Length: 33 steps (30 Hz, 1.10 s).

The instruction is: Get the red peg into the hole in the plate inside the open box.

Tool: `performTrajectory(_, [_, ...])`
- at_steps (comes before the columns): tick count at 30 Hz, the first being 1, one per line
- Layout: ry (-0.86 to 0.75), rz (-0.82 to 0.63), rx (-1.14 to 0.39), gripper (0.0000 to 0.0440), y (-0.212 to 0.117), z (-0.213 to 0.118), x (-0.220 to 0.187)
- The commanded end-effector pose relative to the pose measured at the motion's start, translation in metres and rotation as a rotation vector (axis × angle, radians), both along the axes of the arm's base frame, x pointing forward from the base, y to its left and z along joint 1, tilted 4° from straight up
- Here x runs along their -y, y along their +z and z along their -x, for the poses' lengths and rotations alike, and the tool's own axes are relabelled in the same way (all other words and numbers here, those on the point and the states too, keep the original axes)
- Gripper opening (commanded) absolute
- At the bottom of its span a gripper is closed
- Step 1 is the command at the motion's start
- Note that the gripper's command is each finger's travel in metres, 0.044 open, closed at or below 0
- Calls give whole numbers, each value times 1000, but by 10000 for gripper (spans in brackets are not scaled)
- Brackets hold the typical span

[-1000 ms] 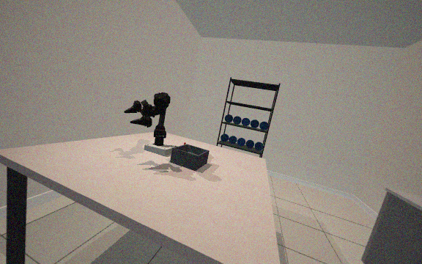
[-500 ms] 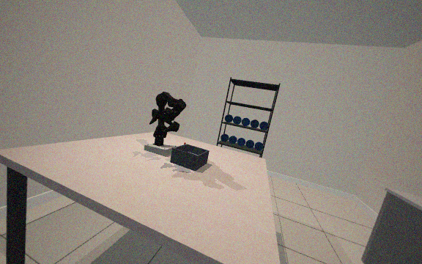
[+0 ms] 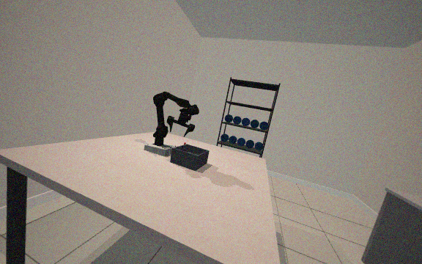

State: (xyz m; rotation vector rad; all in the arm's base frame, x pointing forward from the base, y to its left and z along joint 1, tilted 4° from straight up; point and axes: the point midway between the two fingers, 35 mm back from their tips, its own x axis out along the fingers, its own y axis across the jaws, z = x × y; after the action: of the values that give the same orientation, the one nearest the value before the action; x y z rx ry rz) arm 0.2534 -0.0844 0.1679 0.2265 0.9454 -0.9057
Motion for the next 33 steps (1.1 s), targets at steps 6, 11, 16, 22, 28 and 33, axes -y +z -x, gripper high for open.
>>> performTrajectory(6, [67,-151,-38,440,-12,11,-62])
performTrajectory(11, [84,-241,-84,440,-21,27,-99])
performTrajectory(16, [83,-318,-144,440,-31,46,-131])
performTrajectory(22, [71,-384,-221,440,-45,70,-163])
performTrajectory(28, [67,-425,-280,440,-64,88,-188])
performTrajectory(33, [74,-446,-299,440,-84,97,-203])
